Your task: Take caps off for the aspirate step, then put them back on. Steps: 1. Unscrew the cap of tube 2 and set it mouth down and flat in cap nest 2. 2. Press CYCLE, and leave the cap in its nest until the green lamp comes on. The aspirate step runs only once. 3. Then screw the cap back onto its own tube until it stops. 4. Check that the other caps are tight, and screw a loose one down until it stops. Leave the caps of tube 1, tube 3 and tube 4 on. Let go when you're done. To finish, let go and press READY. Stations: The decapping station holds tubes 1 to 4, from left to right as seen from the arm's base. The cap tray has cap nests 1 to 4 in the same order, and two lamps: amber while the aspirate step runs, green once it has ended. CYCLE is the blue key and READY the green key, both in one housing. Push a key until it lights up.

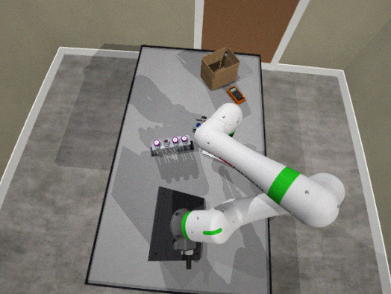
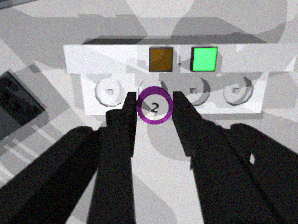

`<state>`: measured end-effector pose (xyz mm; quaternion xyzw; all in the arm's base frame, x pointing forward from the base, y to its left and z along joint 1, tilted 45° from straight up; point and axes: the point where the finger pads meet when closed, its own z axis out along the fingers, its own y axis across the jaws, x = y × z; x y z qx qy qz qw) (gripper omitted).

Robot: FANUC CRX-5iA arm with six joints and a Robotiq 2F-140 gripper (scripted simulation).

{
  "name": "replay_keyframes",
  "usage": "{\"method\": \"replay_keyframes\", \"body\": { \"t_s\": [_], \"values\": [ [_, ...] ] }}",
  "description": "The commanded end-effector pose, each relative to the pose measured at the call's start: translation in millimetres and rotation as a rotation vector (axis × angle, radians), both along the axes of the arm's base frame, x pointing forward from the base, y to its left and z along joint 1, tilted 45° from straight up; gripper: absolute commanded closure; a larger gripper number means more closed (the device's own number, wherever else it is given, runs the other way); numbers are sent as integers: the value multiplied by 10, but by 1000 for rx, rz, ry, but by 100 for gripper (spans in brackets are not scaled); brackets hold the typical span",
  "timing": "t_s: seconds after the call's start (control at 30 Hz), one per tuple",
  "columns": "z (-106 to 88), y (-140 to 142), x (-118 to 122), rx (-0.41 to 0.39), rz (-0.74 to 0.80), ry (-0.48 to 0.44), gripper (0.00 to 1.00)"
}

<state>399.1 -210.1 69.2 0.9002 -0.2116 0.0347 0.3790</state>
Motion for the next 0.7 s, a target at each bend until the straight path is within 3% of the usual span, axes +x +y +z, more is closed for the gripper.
{"method": "replay_keyframes", "body": {
  "t_s": [0.0, 0.37, 0.63, 0.67],
  "values": [
    [117, 114, 22, 0, 1, -1, 70],
    [508, 497, 75, 0, 1, -1, 70],
    [646, 633, 94, 0, 1, -1, 70],
    [588, 692, 104, -8, -58, -59, 70]
  ]
}}
